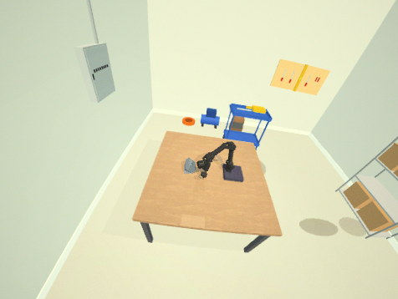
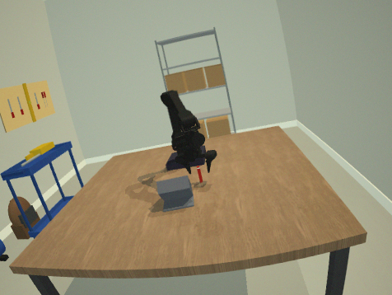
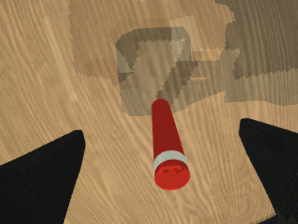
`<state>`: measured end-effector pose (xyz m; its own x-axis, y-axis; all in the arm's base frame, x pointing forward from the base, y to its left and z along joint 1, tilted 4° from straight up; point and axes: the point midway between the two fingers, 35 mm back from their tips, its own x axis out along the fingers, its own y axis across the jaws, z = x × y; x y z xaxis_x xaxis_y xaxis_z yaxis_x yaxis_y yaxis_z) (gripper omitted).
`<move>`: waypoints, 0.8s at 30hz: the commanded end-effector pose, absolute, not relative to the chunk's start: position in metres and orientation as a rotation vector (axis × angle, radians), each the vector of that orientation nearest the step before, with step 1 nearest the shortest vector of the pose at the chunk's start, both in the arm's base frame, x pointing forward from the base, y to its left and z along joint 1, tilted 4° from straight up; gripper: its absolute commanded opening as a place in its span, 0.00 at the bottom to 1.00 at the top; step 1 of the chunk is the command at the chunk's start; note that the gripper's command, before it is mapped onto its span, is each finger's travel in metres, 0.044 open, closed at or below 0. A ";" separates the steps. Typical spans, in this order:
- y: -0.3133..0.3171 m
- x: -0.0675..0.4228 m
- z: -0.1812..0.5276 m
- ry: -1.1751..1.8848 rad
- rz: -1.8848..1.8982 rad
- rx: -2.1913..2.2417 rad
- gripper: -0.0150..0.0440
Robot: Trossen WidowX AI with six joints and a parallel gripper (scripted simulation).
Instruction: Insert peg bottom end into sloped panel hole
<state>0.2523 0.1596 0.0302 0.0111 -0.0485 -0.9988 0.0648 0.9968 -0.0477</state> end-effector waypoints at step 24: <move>0.159 0.251 0.025 1.560 -0.091 0.011 0.29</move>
